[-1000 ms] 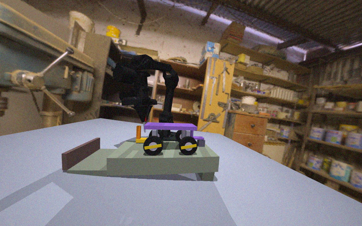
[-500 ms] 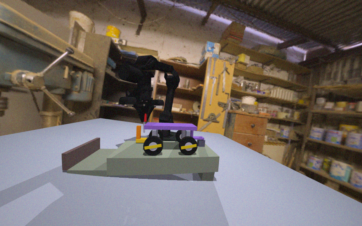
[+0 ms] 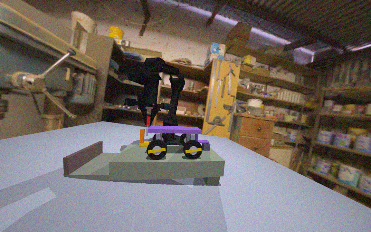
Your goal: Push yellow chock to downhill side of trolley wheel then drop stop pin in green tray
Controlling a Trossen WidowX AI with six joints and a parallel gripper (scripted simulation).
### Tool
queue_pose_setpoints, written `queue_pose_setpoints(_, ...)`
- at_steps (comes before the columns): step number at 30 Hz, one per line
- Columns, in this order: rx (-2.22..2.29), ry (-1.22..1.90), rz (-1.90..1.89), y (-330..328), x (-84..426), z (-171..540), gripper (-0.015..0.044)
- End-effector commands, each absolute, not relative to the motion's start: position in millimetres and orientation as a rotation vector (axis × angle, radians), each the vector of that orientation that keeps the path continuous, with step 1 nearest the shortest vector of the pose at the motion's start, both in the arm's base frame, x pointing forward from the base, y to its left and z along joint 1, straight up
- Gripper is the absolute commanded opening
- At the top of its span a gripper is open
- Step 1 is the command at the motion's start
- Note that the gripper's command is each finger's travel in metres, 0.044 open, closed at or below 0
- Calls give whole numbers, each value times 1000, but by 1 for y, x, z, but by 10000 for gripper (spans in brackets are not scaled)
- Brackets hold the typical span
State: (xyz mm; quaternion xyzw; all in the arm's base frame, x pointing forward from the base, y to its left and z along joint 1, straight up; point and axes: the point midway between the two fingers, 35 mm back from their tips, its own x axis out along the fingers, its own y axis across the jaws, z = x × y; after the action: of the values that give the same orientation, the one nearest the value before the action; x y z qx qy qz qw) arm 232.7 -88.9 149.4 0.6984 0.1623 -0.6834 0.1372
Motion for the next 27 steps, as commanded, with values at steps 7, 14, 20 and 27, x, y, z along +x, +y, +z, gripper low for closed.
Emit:
queue_pose_setpoints(7, 2117, 246, -2067, -88, 232, 151, 0)
queue_pose_setpoints(14, 2122, 228, -2077, -89, 226, 147, 0)
queue_pose_setpoints(20, 2131, 191, -2098, -90, 210, 134, 0)
queue_pose_setpoints(27, 2131, 182, -2100, -91, 206, 130, 0)
